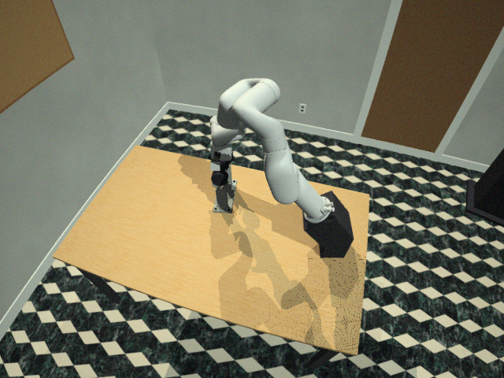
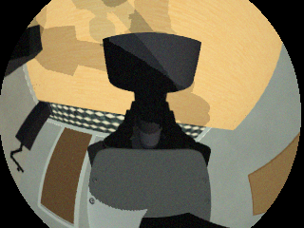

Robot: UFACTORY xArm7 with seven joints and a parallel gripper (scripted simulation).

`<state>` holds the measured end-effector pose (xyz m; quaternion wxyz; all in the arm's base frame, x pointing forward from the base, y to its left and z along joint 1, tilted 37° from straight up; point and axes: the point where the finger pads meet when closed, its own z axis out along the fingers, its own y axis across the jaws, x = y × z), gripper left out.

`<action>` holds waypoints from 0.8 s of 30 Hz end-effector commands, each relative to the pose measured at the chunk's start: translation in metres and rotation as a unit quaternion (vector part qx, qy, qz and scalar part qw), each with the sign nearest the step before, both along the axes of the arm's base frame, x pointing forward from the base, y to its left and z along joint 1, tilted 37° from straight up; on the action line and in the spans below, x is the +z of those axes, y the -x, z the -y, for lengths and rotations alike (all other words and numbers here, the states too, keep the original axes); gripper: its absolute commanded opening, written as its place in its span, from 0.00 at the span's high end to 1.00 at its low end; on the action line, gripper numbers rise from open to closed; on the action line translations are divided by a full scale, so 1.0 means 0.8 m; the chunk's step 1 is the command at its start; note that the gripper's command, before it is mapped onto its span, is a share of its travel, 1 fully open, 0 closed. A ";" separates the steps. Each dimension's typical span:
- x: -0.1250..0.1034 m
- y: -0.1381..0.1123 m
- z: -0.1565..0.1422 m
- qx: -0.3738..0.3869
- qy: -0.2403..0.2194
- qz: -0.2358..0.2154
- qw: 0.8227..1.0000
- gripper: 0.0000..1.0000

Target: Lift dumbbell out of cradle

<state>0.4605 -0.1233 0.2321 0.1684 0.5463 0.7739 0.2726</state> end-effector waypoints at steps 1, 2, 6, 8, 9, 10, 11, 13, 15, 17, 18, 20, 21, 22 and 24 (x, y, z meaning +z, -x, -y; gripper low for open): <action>0.009 0.004 0.004 -0.001 0.001 0.002 1.000 1.00; 0.011 0.005 0.005 -0.002 0.001 0.002 1.000 1.00; 0.015 0.008 0.006 -0.002 0.002 0.002 1.000 1.00; 0.021 0.012 0.008 -0.002 0.002 0.002 1.000 1.00; 0.024 0.014 0.008 -0.001 0.001 0.002 1.000 1.00; 0.027 0.015 0.009 -0.001 0.001 0.002 1.000 1.00; 0.029 0.017 0.010 -0.001 0.001 0.002 1.000 1.00; 0.035 0.022 0.011 -0.001 0.001 0.002 1.000 1.00; 0.041 0.026 0.013 -0.001 0.001 0.002 1.000 1.00; 0.046 0.030 0.015 -0.002 0.001 0.002 1.000 1.00; 0.049 0.032 0.016 -0.002 0.002 0.002 1.000 1.00; 0.052 0.034 0.017 -0.002 0.002 0.002 1.000 1.00; 0.052 0.034 0.017 -0.002 0.002 0.002 1.000 1.00; 0.054 0.036 0.018 -0.002 0.002 0.002 1.000 1.00; 0.060 0.040 0.019 -0.002 0.003 0.002 1.000 1.00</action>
